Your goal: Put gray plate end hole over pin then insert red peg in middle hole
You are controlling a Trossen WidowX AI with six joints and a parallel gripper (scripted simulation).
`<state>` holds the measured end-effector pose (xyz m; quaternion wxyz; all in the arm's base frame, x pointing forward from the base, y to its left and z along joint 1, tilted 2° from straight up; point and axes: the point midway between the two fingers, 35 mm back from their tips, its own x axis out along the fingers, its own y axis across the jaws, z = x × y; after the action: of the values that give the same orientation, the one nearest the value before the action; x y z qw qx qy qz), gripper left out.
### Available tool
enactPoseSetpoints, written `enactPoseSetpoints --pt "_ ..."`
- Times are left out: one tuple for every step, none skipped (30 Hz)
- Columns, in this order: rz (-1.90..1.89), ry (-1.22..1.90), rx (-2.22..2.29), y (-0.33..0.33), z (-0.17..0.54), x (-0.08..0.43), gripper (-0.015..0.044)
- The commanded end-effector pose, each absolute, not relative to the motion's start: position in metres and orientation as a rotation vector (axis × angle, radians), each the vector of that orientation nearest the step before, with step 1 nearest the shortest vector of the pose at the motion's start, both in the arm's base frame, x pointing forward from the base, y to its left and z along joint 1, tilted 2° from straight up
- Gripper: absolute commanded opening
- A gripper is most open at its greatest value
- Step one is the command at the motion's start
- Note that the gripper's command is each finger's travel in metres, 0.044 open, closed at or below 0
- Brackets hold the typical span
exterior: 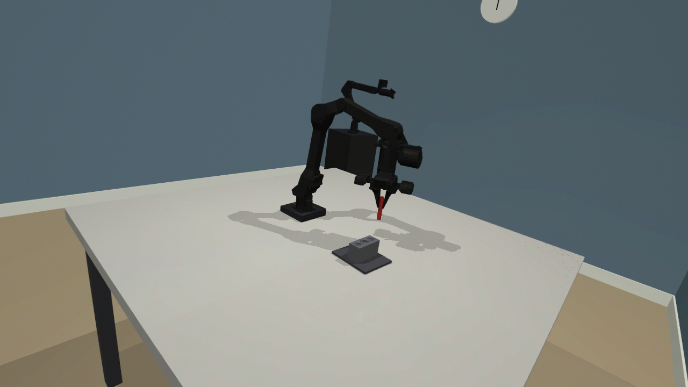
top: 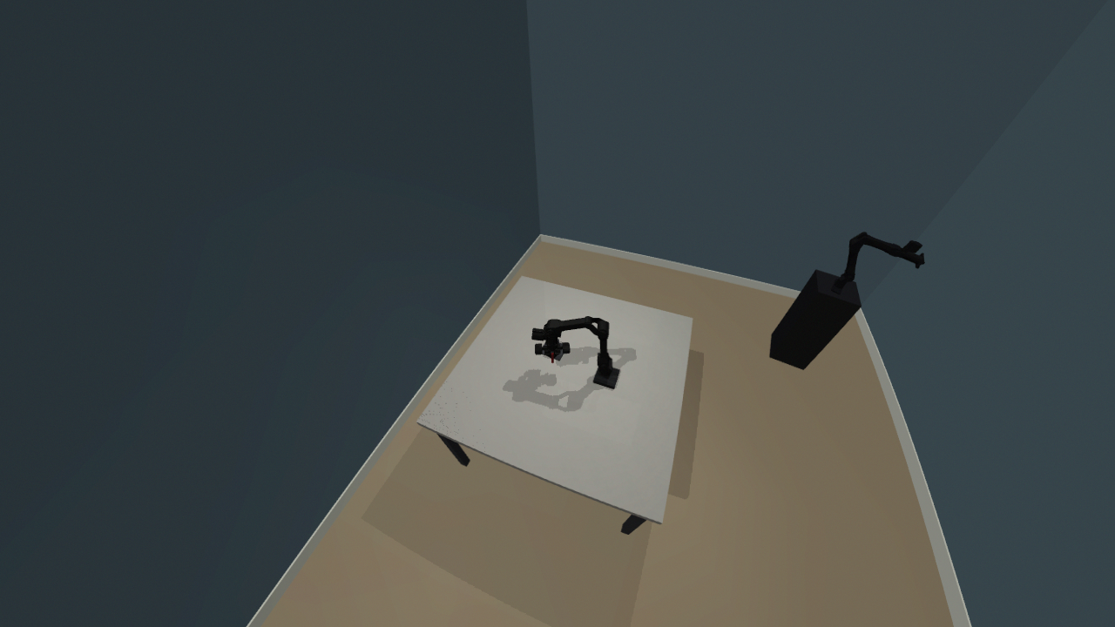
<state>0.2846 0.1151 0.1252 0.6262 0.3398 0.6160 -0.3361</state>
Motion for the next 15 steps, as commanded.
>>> enactPoseSetpoints --pt "-0.774 1.422 0.771 0.108 0.123 0.292 0.0000" --pt "-0.774 1.421 0.770 0.106 0.124 0.294 0.0000" --pt "-0.774 1.421 0.770 0.103 0.124 0.296 0.0000" --pt "-0.774 1.421 0.769 0.101 0.124 0.298 0.0000" --pt "-0.774 1.420 0.769 0.099 0.124 0.300 0.0000" --pt "-0.774 1.420 0.768 0.097 0.124 0.302 0.0000" --pt "-0.774 1.420 0.768 0.094 0.124 0.304 0.0000" --pt "-0.774 1.419 0.767 0.092 0.124 0.306 0.0000" --pt "-0.774 1.419 0.767 0.090 0.124 0.308 0.0000" --pt "-0.774 1.419 0.767 0.087 0.125 0.310 0.0000" --pt "-0.774 1.418 0.767 0.085 0.125 0.311 0.0000" --pt "-0.775 1.418 0.768 0.083 0.125 0.313 0.0000" --pt "-0.775 1.417 0.768 0.081 0.125 0.315 0.0000" --pt "-0.775 1.417 0.768 0.078 0.125 0.317 0.0000" --pt "-0.776 1.416 0.769 0.076 0.125 0.318 0.0000"
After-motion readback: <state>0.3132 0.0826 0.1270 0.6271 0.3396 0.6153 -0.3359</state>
